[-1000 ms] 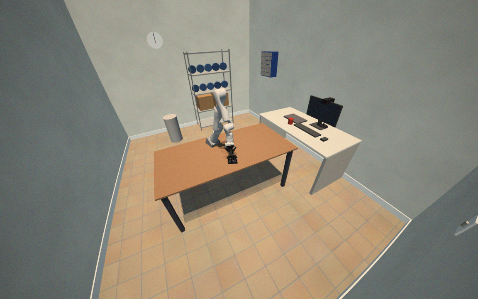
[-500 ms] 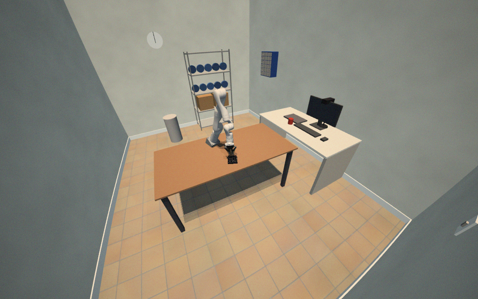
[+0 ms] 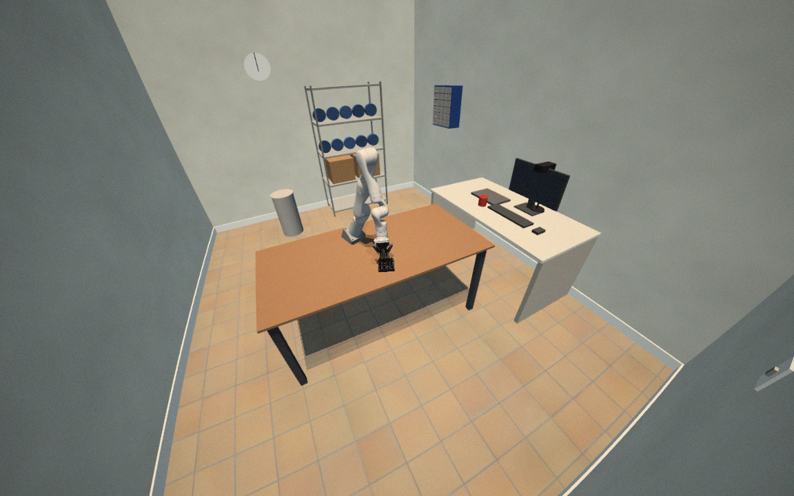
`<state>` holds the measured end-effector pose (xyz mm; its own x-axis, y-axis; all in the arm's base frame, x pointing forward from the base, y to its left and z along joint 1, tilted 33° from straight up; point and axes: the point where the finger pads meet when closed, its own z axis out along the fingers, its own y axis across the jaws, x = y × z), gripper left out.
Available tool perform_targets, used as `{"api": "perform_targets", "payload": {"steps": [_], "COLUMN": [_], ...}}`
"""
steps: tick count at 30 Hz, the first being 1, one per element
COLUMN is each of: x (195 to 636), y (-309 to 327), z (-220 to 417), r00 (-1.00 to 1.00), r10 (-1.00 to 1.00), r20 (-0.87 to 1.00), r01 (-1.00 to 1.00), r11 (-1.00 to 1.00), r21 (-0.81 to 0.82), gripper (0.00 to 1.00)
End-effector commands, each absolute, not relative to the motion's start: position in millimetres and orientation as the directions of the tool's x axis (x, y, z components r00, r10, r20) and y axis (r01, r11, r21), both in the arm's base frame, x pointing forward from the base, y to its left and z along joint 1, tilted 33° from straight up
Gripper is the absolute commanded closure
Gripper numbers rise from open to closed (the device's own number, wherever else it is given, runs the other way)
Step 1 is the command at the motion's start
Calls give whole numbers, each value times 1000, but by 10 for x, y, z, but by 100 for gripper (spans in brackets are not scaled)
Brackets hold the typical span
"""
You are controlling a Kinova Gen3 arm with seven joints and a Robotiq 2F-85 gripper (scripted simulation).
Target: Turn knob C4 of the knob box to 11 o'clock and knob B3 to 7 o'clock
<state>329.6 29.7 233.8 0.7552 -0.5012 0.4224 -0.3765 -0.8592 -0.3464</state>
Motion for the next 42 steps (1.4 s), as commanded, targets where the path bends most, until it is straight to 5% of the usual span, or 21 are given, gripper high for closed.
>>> {"api": "perform_targets", "payload": {"steps": [1,42], "x": [3292,3458], "y": [300,324], "z": [2306,2045], "r00": [759,759], "r10": [-500,-500], "r20": [418,418], "r01": [-378,-378], "r11": [-860,-860], "r21": [-342,-342], "gripper": [81,81]}}
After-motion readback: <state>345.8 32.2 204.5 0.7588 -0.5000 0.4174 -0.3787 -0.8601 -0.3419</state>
